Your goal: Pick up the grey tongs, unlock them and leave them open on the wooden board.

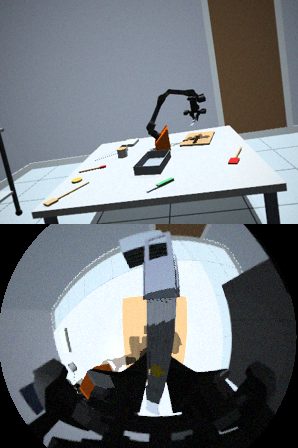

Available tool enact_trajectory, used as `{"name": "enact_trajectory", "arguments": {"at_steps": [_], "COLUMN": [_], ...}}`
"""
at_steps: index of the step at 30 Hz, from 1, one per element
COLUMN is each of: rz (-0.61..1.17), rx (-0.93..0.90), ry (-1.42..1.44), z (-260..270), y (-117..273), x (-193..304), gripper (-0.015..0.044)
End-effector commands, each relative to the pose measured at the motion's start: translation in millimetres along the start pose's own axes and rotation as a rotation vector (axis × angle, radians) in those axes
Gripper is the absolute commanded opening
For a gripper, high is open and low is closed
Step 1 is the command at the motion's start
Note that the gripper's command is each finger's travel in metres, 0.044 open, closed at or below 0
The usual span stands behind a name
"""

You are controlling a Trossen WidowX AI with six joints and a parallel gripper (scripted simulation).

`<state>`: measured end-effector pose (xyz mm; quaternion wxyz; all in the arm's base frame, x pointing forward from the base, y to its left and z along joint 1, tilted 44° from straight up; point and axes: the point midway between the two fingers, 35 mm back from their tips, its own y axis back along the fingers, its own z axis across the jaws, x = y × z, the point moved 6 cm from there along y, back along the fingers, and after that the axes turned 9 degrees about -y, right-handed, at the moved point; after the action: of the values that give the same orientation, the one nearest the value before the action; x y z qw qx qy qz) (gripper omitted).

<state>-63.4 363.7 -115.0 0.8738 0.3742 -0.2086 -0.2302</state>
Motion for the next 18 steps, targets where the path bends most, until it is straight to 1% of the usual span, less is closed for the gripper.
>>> {"name": "enact_trajectory", "arguments": {"at_steps": [1, 5, 18], "rz": [0.100, 0.159, 0.158], "rx": [0.035, 0.052, 0.052], "ry": [0.009, 0.018, 0.018], "z": [4.0, 7.0, 6.1], "y": [2.3, 2.6, -2.9], "x": [-6.4, -9.5, -9.4], "gripper": [-0.0150, -0.0150, -0.0150]}}
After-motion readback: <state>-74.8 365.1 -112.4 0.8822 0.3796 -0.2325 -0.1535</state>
